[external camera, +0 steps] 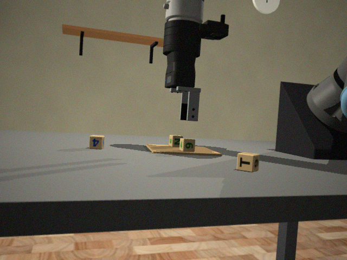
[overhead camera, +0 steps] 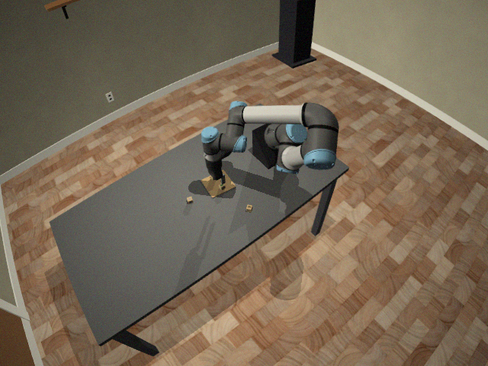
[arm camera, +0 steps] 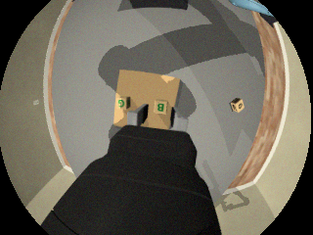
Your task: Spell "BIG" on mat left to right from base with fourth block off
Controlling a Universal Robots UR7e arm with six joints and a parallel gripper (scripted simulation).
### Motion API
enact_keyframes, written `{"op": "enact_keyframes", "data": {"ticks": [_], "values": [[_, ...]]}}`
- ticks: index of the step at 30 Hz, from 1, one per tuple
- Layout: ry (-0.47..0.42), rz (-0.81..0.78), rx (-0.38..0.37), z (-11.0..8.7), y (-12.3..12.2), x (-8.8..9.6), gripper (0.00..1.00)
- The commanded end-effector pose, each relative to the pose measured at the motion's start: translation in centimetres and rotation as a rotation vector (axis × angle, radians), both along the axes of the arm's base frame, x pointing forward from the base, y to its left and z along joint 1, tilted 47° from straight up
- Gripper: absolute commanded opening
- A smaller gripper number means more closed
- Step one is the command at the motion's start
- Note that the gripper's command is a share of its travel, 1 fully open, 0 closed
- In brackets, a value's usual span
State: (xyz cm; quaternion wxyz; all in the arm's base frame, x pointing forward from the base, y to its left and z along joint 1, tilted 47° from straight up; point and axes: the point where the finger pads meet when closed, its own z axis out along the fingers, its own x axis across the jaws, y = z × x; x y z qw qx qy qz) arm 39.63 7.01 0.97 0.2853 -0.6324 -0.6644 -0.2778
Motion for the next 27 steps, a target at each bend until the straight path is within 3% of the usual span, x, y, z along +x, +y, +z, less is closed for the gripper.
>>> {"op": "enact_keyframes", "data": {"ticks": [1, 8, 9, 27], "values": [[0.001, 0.001, 0.0, 1.53, -1.72, 0.06, 0.79], [0.001, 0.001, 0.0, 2.1, -2.34, 0.08, 0.79], [0.002, 0.001, 0.001, 2.09, -2.34, 0.08, 1.0], [0.005, 0.002, 0.003, 1.99, -2.18, -0.04, 1.0]]}}
